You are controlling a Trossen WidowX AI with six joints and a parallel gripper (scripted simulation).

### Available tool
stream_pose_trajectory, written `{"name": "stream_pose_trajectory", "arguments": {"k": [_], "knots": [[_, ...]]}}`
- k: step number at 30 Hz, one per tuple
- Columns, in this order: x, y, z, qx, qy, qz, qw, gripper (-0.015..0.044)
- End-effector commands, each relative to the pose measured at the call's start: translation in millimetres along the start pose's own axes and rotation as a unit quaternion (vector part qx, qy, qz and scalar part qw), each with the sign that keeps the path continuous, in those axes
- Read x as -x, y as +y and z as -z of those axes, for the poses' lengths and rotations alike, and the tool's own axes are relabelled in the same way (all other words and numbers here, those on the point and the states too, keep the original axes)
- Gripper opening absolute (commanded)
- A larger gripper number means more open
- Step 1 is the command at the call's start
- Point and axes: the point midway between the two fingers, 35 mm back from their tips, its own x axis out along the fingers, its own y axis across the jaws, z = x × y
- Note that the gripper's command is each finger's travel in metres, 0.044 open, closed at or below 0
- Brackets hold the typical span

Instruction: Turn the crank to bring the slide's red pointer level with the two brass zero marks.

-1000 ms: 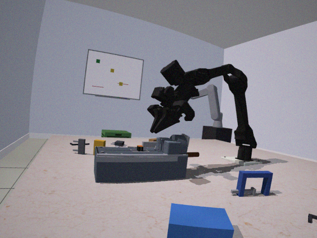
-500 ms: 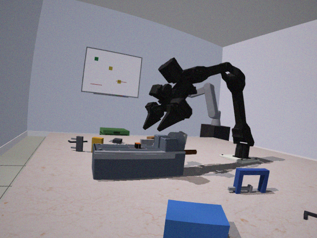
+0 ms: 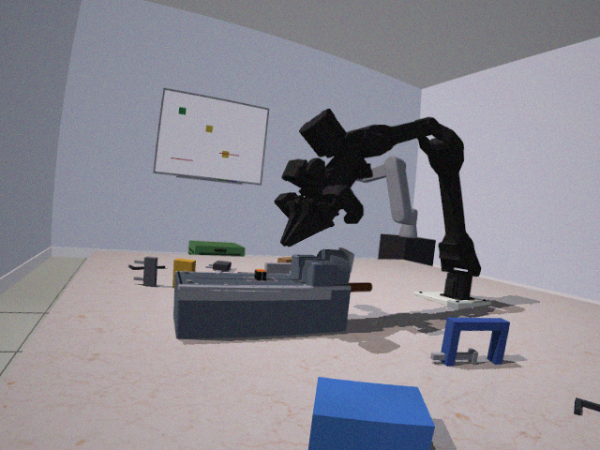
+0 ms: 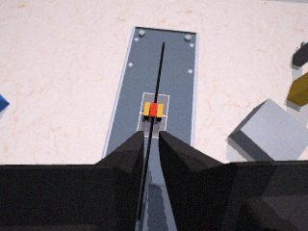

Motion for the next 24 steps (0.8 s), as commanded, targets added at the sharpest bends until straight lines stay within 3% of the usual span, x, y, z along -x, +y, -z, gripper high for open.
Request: {"name": "stream_pose_trajectory", "arguments": {"k": [1, 17, 24], "knots": [[0.1, 0.0, -0.1, 0.0, 0.0, 0.0, 1.0, 0.0], [0.0, 0.1, 0.0, 0.0, 0.0, 0.0, 1.0, 0.0], [0.0, 0.1, 0.0, 0.0, 0.0, 0.0, 1.0, 0.0184]]}}
